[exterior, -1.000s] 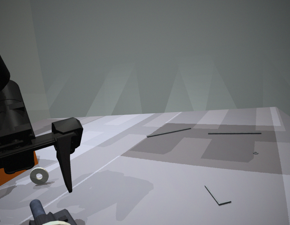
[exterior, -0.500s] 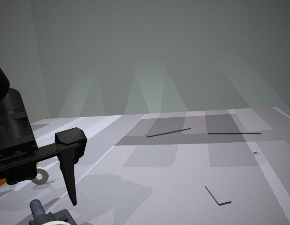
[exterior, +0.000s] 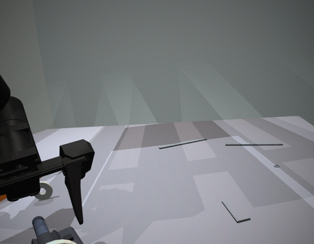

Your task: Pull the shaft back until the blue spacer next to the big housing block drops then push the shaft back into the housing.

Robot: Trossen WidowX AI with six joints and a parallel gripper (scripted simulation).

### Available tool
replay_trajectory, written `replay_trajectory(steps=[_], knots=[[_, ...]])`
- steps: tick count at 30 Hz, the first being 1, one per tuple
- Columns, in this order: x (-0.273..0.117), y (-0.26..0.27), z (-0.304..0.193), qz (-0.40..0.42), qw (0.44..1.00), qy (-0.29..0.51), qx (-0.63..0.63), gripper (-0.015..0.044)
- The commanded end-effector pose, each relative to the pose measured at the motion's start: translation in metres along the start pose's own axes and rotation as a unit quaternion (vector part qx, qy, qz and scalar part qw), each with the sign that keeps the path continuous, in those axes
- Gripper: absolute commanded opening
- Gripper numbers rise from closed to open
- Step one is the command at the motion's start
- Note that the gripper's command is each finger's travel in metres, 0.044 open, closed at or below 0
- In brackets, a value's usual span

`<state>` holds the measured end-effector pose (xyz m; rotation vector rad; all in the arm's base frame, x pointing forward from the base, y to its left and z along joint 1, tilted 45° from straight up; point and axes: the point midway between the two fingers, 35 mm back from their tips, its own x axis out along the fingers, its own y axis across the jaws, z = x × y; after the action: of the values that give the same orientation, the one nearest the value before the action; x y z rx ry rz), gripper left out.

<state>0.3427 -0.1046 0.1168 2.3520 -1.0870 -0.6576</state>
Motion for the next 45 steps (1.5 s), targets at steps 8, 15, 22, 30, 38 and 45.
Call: replay_trajectory(steps=[8,15,22,30,38,45], knots=[[0.001,0.0,0.0,-0.001,1.0,0.0,-0.003,0.044],[0.001,0.0,0.0,-0.001,1.0,0.0,-0.003,0.044],[0.01,0.0,0.0,-0.001,1.0,0.0,-0.002,0.044],[0.018,0.0,0.0,-0.001,1.0,0.001,-0.003,0.044],[0.017,0.0,0.0,0.0,1.0,0.001,0.0,0.0414],[0.017,0.0,0.0,0.0,1.0,0.001,0.0,0.023]])
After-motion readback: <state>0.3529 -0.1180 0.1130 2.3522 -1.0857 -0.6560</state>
